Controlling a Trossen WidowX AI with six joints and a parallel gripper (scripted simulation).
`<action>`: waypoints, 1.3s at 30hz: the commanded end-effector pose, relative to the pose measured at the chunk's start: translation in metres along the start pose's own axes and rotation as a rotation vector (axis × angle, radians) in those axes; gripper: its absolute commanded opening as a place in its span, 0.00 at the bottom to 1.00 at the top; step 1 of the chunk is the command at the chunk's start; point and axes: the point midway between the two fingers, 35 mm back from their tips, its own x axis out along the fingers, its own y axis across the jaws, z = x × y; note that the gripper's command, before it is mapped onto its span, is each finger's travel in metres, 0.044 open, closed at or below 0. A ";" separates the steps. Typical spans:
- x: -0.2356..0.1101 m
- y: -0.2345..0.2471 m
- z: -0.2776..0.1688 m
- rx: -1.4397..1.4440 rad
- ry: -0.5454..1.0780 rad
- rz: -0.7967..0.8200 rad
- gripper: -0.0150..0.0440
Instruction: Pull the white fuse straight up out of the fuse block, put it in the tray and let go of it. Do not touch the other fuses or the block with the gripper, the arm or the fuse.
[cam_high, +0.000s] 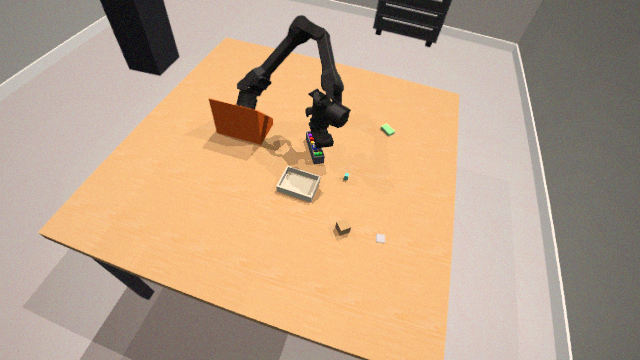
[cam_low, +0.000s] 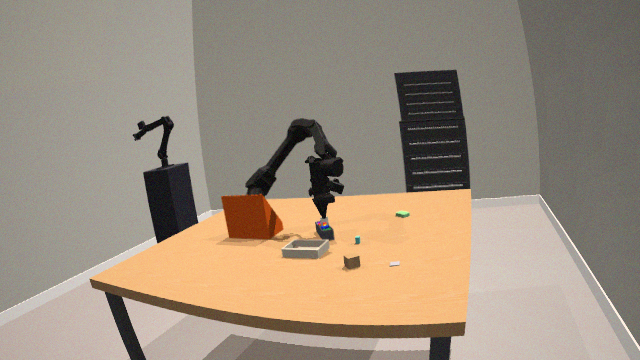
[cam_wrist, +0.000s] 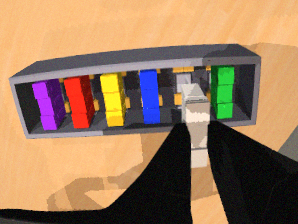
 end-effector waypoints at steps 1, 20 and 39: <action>-0.008 -0.002 0.001 -0.007 -0.001 -0.009 0.25; -0.023 -0.029 -0.011 -0.006 0.001 -0.017 0.25; -0.026 -0.115 -0.076 -0.007 0.004 -0.022 0.25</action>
